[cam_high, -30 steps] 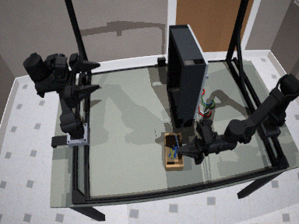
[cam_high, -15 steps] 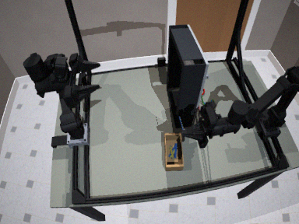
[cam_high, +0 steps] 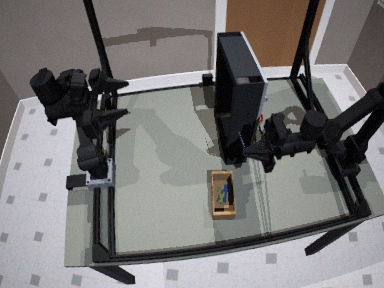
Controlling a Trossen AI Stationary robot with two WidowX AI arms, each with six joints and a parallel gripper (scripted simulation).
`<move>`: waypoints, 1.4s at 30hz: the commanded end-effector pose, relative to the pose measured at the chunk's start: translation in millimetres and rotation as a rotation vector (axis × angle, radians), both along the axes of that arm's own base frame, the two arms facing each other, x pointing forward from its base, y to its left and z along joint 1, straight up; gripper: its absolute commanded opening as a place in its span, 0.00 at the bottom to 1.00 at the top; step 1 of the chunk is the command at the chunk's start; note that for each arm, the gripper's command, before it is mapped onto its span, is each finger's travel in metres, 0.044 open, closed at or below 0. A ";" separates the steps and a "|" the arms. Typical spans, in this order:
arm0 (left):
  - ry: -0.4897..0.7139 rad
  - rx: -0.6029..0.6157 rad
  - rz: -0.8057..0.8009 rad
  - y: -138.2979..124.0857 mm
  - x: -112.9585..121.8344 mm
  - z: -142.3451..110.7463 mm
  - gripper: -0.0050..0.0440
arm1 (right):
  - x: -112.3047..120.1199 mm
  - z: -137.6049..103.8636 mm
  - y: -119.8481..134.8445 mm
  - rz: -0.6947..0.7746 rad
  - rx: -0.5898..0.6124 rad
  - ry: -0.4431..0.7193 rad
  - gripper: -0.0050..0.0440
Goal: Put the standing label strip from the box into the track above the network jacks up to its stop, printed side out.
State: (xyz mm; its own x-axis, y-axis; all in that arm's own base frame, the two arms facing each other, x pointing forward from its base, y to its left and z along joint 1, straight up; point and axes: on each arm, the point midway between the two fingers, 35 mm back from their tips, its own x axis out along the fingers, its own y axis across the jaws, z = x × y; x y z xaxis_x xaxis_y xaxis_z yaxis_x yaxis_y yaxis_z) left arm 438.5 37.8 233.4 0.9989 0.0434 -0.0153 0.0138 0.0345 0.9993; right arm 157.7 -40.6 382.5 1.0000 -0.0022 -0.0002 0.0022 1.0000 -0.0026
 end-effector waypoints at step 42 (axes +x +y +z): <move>-0.032 0.014 -0.026 -95.6 -109.9 9.7 0.00 | -0.3 0.5 1.0 0.002 -0.002 -0.001 1.00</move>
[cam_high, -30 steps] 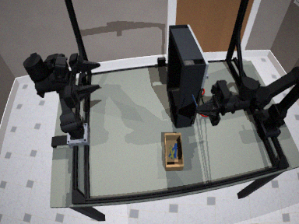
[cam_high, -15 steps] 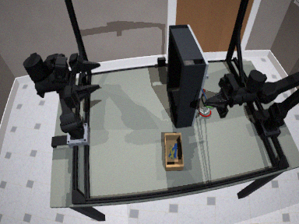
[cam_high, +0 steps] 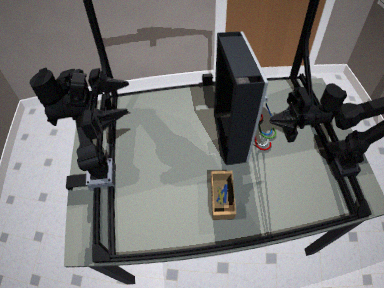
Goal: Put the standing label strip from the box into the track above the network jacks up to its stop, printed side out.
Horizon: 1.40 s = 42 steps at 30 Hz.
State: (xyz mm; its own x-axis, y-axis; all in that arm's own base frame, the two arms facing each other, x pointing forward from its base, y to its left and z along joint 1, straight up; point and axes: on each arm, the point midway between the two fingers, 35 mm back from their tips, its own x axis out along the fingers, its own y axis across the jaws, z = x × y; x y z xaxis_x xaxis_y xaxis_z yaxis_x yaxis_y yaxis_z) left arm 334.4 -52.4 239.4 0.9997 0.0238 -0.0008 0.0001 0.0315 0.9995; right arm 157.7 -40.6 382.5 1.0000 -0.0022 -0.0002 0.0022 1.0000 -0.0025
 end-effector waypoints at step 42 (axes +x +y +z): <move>0.068 0.023 -0.021 -12.1 -7.7 3.8 0.00 | -0.3 0.5 1.0 0.002 -0.002 -0.001 1.00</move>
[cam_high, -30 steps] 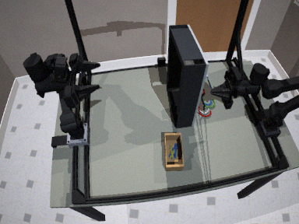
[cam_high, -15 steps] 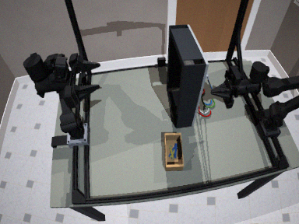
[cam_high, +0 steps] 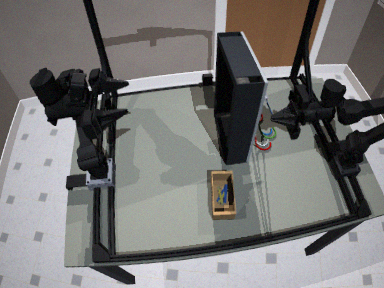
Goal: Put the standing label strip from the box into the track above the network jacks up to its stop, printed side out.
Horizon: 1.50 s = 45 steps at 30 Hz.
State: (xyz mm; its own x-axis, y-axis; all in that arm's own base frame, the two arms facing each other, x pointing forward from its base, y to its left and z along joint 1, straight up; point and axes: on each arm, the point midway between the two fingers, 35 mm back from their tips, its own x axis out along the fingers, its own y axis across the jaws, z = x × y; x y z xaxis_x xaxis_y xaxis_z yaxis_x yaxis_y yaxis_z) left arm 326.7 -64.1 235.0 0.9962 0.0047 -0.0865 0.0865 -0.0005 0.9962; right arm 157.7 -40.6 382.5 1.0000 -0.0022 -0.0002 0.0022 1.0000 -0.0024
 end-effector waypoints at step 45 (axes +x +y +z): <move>-0.017 -0.009 -0.024 -3.2 -2.7 7.4 0.00 | -0.3 0.6 1.0 0.002 -0.002 -0.001 1.00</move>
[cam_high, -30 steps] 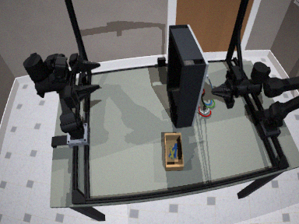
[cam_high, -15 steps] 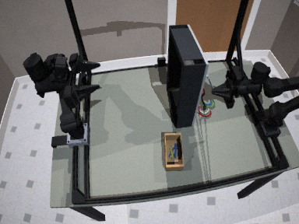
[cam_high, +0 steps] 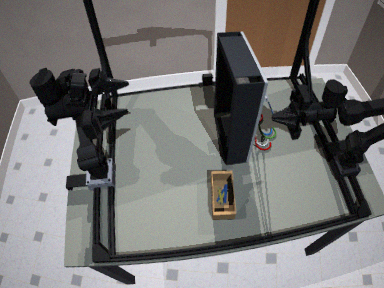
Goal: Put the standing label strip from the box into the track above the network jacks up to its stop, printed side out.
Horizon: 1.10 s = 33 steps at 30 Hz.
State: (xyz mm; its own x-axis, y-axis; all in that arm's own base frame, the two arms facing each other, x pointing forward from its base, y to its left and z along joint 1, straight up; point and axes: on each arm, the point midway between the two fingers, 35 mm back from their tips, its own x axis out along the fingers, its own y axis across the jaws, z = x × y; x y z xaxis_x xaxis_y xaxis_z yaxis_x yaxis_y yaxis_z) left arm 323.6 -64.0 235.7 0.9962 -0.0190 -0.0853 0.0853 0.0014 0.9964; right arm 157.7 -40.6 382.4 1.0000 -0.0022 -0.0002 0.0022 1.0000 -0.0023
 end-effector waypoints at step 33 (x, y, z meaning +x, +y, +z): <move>-0.019 -0.006 -0.002 -6.3 0.4 8.3 0.00 | -0.3 0.6 1.0 0.002 -0.002 -0.001 1.00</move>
State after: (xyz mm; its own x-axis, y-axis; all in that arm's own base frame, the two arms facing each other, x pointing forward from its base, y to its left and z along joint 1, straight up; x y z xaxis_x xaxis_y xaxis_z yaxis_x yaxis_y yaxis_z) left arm 322.9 -70.0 234.6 0.9960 -0.0222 -0.0870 0.0870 -0.0009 0.9962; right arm 157.7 -40.6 382.4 1.0000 -0.0022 -0.0002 0.0022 1.0000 -0.0023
